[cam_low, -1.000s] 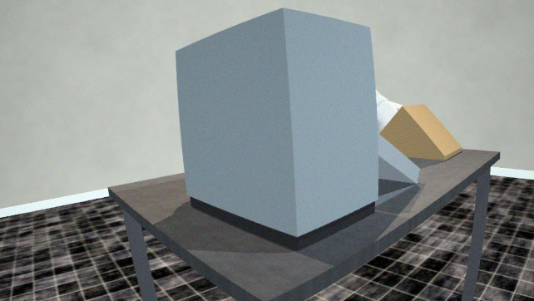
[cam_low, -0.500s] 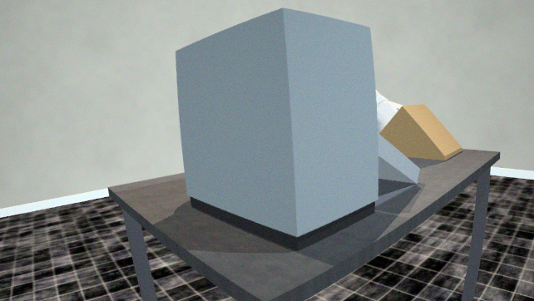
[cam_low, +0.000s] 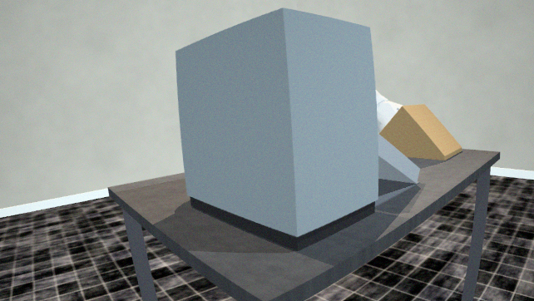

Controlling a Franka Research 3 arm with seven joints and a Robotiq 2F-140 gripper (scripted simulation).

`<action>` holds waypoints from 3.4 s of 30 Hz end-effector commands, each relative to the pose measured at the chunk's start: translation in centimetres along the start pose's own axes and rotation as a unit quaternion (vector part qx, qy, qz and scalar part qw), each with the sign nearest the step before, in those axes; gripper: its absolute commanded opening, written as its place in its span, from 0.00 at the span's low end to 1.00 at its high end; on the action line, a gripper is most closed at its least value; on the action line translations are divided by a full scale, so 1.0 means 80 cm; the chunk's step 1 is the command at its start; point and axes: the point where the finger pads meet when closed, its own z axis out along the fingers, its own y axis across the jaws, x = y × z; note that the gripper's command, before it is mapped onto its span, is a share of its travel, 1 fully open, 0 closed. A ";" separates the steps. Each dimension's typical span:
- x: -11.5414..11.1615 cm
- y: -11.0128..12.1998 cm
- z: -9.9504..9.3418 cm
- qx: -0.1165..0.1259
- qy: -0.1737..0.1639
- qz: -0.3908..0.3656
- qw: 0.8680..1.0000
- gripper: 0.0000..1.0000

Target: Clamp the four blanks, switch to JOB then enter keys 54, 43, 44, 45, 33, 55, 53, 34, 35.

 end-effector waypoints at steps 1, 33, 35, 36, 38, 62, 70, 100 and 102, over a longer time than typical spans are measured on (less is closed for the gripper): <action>0.005 -0.003 0.004 0.004 0.006 0.003 1.000 0.00; 0.005 -0.003 0.018 0.004 0.006 0.003 1.000 0.00; 0.005 -0.003 0.018 0.004 0.006 0.003 1.000 0.00; 0.005 -0.003 0.018 0.004 0.006 0.003 1.000 0.00; 0.005 -0.003 0.018 0.004 0.006 0.003 1.000 0.00; 0.005 -0.003 0.018 0.004 0.006 0.003 1.000 0.00; 0.005 -0.003 0.018 0.004 0.006 0.003 1.000 0.00; 0.005 -0.003 0.019 0.004 0.006 0.005 1.000 0.00; 0.005 -0.003 0.019 0.004 0.006 0.005 1.000 0.00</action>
